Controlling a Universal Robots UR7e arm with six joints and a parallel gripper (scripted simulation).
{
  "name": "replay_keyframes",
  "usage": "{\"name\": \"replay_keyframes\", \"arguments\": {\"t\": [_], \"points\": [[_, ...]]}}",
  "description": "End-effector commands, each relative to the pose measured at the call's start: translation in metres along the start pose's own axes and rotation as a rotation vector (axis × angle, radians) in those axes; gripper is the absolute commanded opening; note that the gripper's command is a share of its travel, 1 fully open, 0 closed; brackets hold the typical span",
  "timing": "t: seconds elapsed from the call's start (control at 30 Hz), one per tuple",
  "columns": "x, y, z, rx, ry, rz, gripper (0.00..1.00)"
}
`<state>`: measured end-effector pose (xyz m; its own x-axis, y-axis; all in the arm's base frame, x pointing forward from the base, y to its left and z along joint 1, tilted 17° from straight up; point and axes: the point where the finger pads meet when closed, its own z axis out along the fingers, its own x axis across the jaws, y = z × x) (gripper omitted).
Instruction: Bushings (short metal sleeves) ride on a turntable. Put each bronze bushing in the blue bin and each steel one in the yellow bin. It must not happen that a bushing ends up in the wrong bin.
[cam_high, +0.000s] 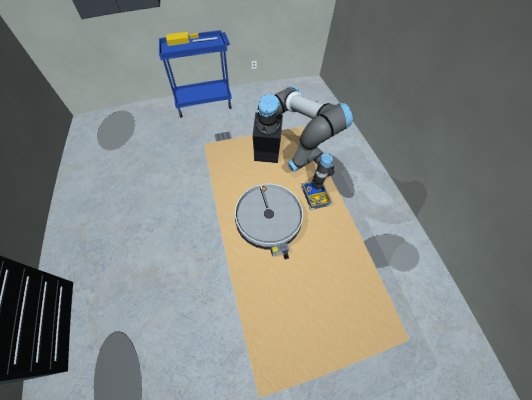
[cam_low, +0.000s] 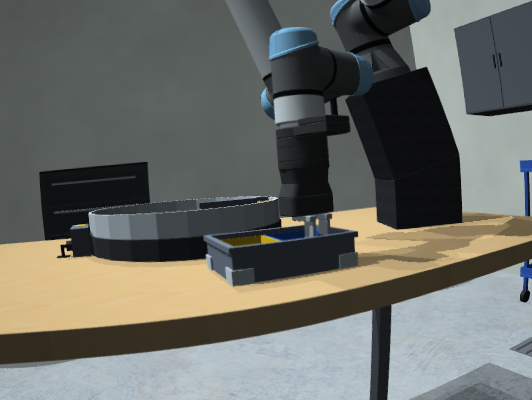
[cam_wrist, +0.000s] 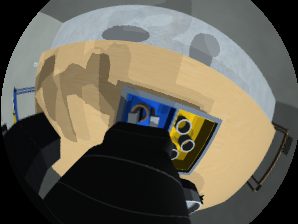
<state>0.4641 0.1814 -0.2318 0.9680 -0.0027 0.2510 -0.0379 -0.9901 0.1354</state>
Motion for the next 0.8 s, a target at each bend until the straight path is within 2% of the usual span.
{"name": "replay_keyframes", "arguments": {"t": [0.0,0.77], "points": [[0.0006,-0.0002,-0.0026,0.0,0.001,0.0,0.42],[0.0007,-0.0004,-0.0106,0.0,0.001,0.0,0.42]]}}
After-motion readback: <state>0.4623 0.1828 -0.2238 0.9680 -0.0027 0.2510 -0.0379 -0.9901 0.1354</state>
